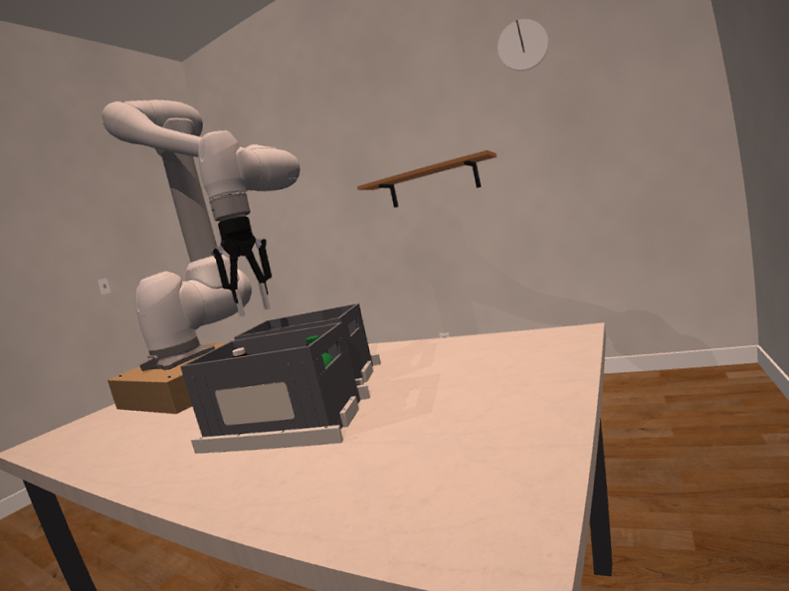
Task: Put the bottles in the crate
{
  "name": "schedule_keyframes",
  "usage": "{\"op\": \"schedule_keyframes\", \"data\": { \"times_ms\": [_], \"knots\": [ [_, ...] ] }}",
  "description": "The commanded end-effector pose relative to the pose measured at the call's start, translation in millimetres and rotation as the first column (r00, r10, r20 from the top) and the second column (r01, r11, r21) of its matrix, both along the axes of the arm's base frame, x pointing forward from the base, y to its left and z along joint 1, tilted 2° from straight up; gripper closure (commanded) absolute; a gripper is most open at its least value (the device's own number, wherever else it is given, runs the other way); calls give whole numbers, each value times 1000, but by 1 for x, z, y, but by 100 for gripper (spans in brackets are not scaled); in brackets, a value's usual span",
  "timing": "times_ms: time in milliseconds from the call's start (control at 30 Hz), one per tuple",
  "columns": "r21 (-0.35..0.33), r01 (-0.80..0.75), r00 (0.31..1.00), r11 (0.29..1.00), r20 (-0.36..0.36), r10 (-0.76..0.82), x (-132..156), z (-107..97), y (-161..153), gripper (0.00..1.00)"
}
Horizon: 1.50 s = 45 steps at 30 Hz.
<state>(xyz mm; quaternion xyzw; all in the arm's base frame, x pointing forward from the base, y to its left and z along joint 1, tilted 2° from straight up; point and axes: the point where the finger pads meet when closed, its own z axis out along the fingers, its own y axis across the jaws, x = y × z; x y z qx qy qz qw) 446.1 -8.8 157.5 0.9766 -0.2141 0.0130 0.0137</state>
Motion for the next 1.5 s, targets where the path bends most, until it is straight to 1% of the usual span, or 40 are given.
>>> {"op": "schedule_keyframes", "data": {
  "times_ms": [0, 1200, 1367, 1467],
  "knots": [
    [0, 0, 1000, 1000, 0, 0, 0, 7, 0, 62],
    [0, 0, 1000, 1000, 0, 0, 0, 7, 0, 62],
    [0, 0, 1000, 1000, 0, 0, 13, 8, -19, 62],
    [0, 0, 1000, 1000, 0, 0, 16, 8, -24, 62]
  ]
}}
